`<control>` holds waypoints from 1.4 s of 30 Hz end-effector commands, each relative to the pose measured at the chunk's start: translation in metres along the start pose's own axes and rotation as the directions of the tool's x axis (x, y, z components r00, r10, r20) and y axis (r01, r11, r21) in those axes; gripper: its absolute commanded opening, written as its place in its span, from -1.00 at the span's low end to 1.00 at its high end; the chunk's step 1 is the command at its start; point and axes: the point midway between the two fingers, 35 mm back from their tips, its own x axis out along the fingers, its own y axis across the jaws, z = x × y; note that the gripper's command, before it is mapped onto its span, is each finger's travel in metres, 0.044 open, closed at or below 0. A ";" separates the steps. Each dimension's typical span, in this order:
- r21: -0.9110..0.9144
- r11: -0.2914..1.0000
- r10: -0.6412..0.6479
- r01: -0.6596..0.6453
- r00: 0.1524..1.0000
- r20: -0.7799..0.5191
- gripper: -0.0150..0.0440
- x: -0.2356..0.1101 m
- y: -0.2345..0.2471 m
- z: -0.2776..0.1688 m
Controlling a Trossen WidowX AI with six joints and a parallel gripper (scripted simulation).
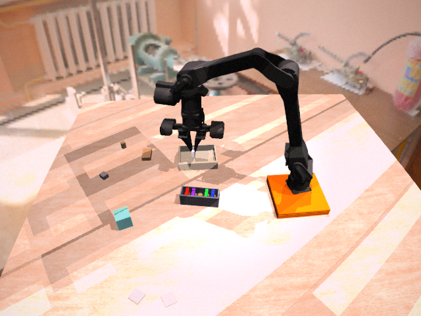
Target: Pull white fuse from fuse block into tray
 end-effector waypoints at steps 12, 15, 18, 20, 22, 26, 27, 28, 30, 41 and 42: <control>-0.002 1.000 -0.001 0.001 1.000 0.009 -0.49 0.000 -0.001 0.069; -0.002 1.000 -0.001 0.001 1.000 0.009 -0.49 0.002 -0.001 0.070; -0.002 1.000 -0.001 0.001 1.000 0.009 -0.49 0.007 -0.001 0.070; -0.002 1.000 -0.001 0.001 1.000 0.009 -0.49 0.010 -0.001 0.070; -0.002 1.000 -0.001 0.001 1.000 0.009 -0.49 0.014 -0.001 0.070; -0.002 1.000 -0.001 0.001 1.000 0.009 -0.49 0.020 -0.001 0.070; -0.002 1.000 -0.001 0.001 1.000 0.009 -0.49 0.022 -0.001 0.070; -0.002 1.000 -0.001 0.001 1.000 0.009 -0.49 0.023 -0.001 0.070; -0.002 1.000 -0.001 0.001 1.000 0.009 -0.49 0.027 -0.001 0.070; -0.002 1.000 -0.001 0.001 1.000 0.009 -0.49 0.040 -0.002 0.070; -0.002 1.000 -0.001 0.001 1.000 0.009 -0.49 0.040 -0.002 0.070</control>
